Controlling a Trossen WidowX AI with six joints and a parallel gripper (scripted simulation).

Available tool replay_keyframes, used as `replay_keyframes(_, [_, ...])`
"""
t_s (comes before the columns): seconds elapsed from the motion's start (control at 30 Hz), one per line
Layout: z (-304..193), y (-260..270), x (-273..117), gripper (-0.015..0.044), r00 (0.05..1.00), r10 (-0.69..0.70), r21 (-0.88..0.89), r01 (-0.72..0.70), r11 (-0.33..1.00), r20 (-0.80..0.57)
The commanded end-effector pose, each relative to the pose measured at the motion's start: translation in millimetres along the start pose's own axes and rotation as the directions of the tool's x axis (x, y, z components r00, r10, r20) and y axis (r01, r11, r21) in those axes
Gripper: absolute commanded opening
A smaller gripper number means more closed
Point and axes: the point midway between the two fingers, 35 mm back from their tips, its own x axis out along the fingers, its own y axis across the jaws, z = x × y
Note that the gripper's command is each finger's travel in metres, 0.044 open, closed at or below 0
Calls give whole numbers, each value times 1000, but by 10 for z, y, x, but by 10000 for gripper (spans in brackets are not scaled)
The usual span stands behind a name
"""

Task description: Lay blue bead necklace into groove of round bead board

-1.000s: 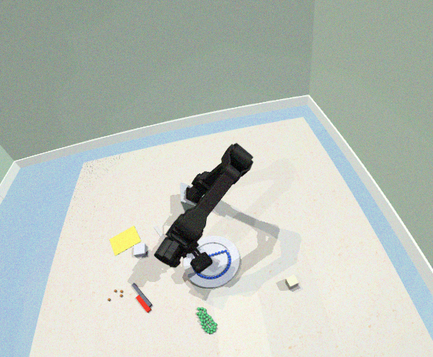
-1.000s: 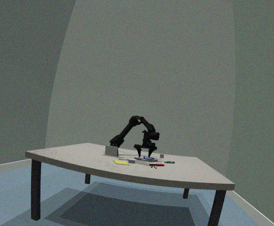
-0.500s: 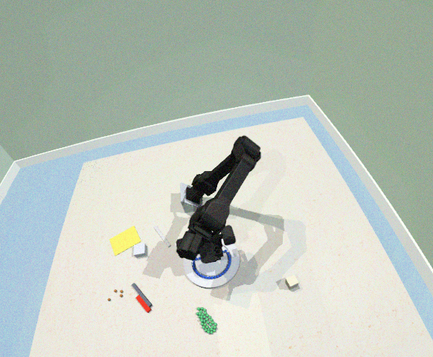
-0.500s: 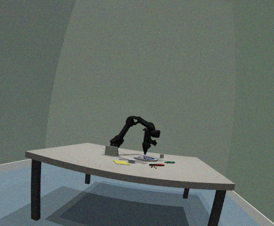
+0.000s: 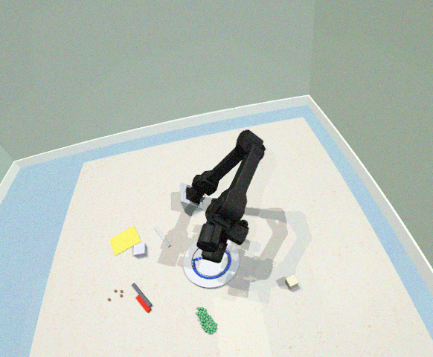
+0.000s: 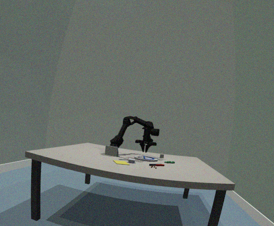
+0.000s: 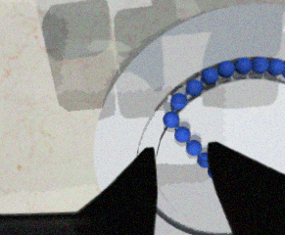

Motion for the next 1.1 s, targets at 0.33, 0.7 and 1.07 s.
replay_keyframes(0.33, [24,-16,92,120,1000,-8,-38,8,999,3])
replay_keyframes(0.7, [24,-5,261,120,1000,-2,-35,2,999,5])
replay_keyframes(1.07, [24,13,398,120,1000,3,-34,-3,999,7])
